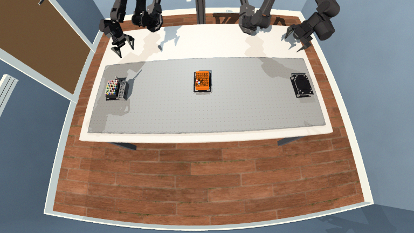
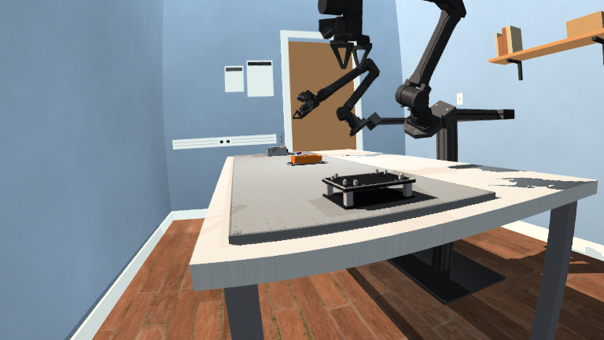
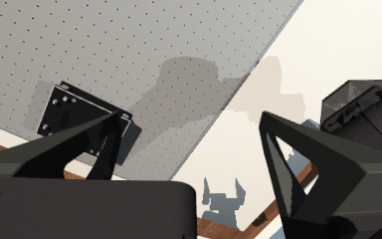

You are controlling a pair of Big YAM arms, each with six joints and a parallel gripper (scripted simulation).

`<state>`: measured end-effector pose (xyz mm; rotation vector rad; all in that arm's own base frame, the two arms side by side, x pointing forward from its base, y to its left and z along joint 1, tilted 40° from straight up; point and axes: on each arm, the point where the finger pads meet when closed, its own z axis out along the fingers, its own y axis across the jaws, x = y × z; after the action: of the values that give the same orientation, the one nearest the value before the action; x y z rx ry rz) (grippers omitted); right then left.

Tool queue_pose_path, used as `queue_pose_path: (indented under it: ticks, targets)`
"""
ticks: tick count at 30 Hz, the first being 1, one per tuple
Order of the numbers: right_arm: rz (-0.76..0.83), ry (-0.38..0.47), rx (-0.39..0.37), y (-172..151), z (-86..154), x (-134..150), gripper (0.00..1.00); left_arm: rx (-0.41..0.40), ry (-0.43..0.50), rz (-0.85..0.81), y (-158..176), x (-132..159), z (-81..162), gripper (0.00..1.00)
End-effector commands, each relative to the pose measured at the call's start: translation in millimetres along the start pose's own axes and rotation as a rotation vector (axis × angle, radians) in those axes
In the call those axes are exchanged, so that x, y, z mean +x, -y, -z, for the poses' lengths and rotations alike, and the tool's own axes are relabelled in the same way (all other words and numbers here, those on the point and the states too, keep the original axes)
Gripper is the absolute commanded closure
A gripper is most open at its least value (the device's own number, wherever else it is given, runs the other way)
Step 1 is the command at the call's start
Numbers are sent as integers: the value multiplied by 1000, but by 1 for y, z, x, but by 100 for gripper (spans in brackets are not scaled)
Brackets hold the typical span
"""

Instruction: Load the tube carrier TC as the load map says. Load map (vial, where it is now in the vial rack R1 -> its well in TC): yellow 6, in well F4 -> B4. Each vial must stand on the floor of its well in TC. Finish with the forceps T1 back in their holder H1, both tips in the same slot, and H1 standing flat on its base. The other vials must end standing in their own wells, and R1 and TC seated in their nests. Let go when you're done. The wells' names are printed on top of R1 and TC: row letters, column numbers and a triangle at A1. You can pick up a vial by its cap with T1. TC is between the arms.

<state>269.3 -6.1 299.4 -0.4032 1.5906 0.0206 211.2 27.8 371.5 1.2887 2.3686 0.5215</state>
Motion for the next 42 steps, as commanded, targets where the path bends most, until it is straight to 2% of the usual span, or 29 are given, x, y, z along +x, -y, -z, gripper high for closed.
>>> queue_pose_path:
  ticks: [1,17,18,26,32,34,42]
  targets:
    - [5,6,1,1,1,-4,0,-7,4,1,-1,0,3,0]
    - [5,6,1,1,1,-4,0,-7,4,1,-1,0,3,0]
    - [-4,12,6,5,-2,-28,76,-28,15,3,-7,-2,12,0]
    - [-146,-143,51,8,-16,-11,76,-28,15,3,-7,-2,12,0]
    - [-229,-274,92,6,-19,0,76,-28,15,3,-7,-2,12,0]
    - [-229,-274,92,6,-19,0,76,-28,15,3,-7,-2,12,0]
    - [-295,-466,158,2,-17,14,76,-28,15,3,-7,-2,12,0]
